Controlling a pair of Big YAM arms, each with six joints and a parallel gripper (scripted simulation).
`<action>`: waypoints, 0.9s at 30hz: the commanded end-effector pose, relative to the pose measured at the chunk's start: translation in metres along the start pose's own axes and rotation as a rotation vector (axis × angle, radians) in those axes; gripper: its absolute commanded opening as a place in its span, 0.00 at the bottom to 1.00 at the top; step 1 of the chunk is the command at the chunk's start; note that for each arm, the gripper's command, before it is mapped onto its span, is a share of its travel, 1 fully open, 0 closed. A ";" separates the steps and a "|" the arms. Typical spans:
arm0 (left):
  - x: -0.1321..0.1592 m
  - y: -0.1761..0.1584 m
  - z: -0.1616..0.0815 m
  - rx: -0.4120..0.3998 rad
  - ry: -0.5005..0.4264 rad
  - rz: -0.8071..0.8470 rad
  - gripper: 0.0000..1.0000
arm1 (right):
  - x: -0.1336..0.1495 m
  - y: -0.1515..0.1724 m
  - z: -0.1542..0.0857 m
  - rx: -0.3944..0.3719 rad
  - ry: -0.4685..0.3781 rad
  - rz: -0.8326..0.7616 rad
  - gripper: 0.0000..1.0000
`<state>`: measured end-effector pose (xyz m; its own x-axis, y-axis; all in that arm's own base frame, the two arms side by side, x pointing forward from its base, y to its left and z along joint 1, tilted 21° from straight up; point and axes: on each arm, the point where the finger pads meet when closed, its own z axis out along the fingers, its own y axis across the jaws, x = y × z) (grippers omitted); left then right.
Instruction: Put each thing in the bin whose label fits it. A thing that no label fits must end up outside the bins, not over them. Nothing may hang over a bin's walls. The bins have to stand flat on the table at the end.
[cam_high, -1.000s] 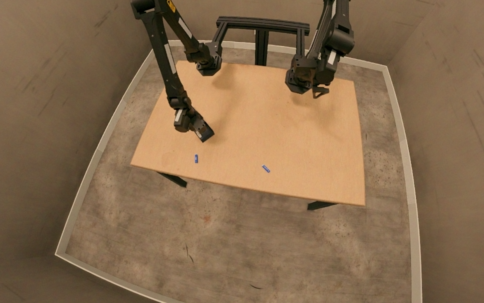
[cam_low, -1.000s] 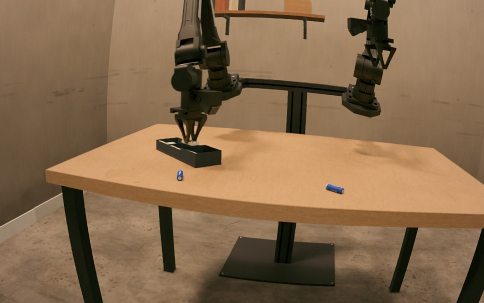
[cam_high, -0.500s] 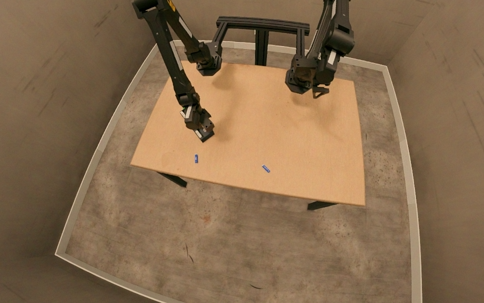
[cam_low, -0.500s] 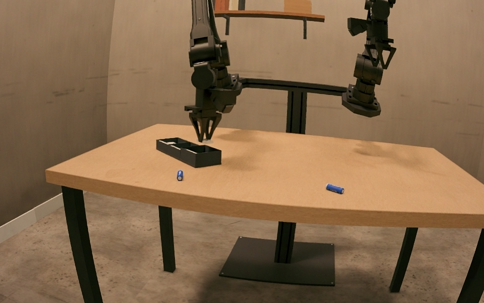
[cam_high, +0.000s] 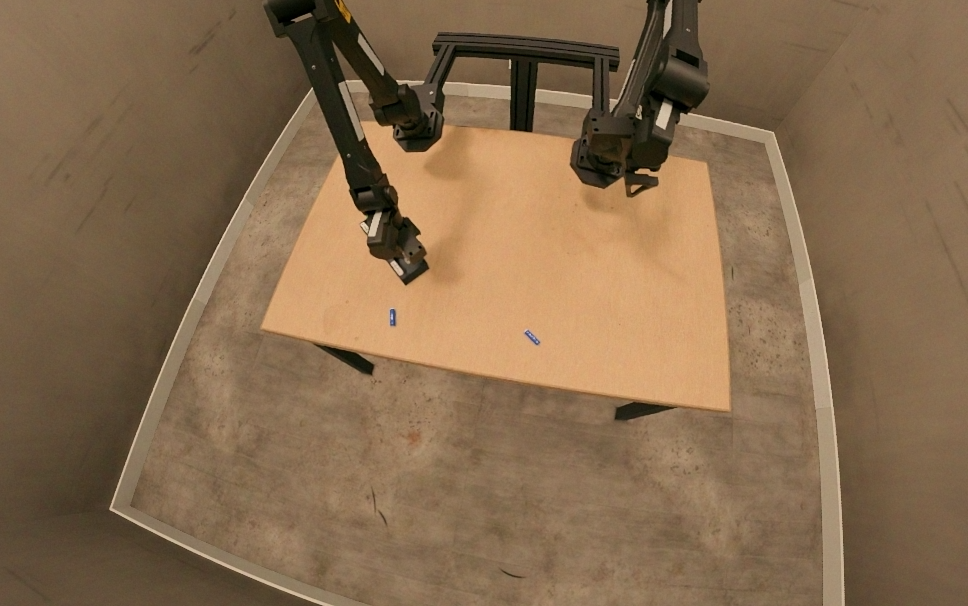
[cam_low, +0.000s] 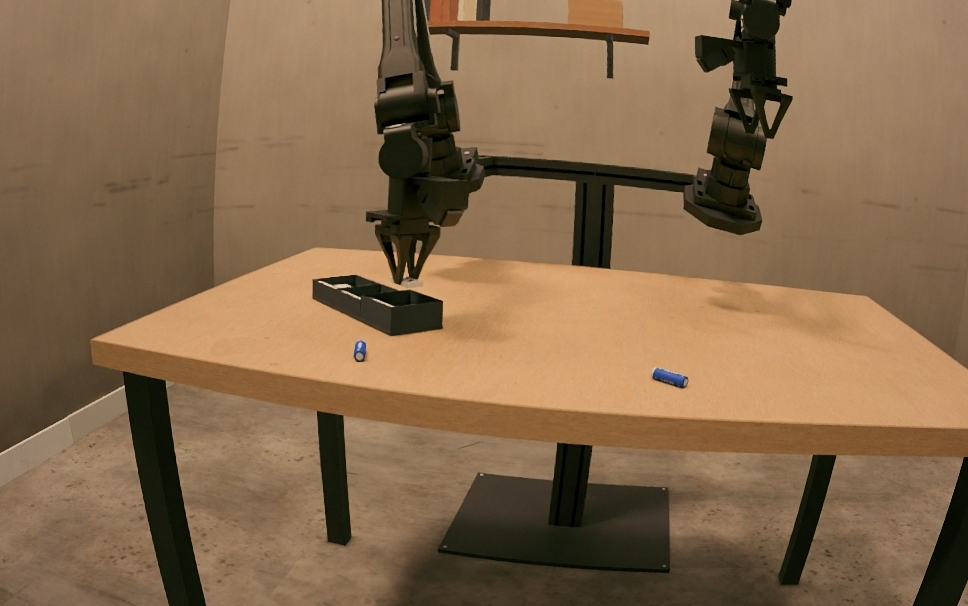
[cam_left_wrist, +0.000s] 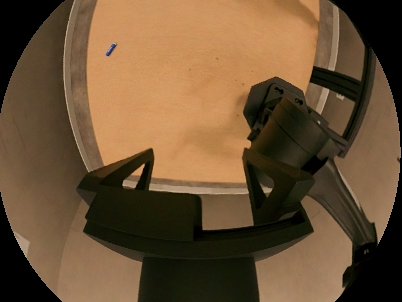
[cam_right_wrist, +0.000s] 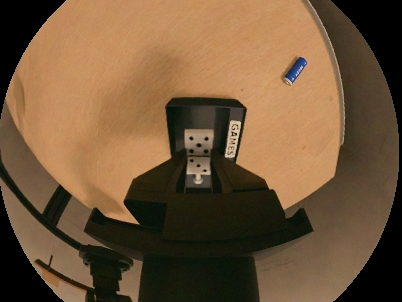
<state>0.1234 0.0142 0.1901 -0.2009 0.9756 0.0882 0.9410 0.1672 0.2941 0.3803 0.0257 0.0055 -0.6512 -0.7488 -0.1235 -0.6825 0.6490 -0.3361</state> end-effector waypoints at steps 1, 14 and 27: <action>0.001 0.015 -0.030 -0.067 -0.022 -0.009 1.00 | -0.012 -0.021 -0.014 0.030 -0.035 0.010 0.20; 0.001 0.015 -0.030 -0.067 -0.022 -0.009 1.00 | -0.012 -0.019 0.000 0.023 -0.027 0.008 0.20; 0.001 0.015 -0.030 -0.067 -0.022 -0.009 1.00 | -0.011 -0.017 0.023 0.021 -0.024 0.007 0.20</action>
<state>0.1234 0.0142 0.1901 -0.2009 0.9756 0.0882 0.9410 0.1672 0.2941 0.3883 0.0232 -0.0109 -0.6517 -0.7479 -0.1266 -0.6808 0.6503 -0.3370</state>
